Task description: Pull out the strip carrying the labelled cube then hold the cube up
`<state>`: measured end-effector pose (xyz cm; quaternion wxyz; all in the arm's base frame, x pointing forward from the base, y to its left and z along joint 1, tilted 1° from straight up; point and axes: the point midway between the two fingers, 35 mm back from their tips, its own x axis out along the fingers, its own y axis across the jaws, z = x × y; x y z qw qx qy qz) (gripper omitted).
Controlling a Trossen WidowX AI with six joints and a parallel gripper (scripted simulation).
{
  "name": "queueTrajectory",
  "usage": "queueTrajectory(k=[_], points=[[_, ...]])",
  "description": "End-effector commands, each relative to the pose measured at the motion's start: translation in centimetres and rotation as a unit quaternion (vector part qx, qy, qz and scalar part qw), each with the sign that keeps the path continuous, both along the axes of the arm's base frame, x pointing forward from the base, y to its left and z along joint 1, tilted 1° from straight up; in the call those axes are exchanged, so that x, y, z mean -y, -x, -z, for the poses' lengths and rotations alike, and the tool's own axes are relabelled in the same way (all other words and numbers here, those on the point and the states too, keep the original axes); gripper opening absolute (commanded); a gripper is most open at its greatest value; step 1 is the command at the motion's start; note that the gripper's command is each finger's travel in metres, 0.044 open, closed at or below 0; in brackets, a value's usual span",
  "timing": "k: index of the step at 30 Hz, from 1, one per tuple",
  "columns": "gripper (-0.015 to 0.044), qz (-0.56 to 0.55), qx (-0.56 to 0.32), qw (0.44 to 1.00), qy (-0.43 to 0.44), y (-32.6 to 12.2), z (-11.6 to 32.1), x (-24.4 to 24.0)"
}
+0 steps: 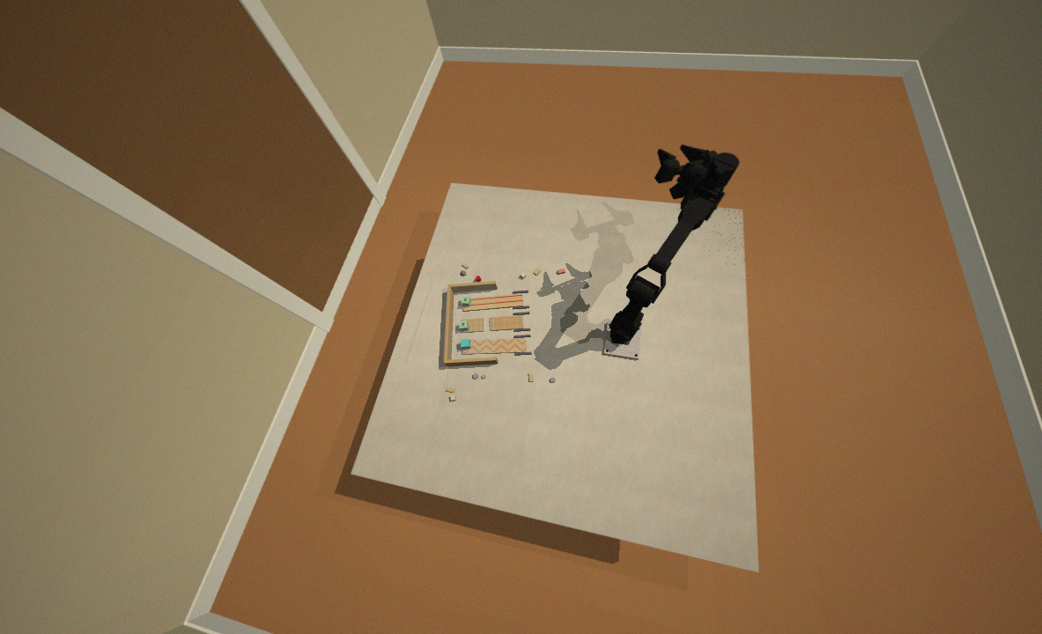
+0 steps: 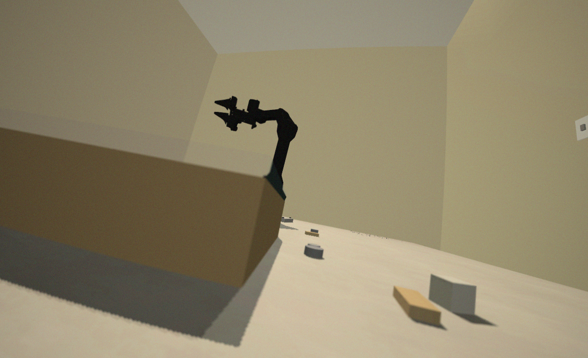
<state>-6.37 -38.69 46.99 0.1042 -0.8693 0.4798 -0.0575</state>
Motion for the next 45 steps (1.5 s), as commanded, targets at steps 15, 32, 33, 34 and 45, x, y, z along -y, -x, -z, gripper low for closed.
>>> queueTrajectory(k=[15,32,33,34,45], points=[[0.0400,-0.111,0.308,0.881,-0.341,-20.6,6.1,-2.4],[0.0400,-0.061,0.435,0.580,-0.686,-36.2,14.4,-17.0],[0.0400,-0.052,0.437,0.561,-0.701,-36.7,15.0,-18.1],[0.0400,-0.043,0.439,0.542,-0.715,-37.1,15.5,-19.1],[0.0400,0.087,0.437,0.350,-0.824,-39.3,21.1,-30.9]])
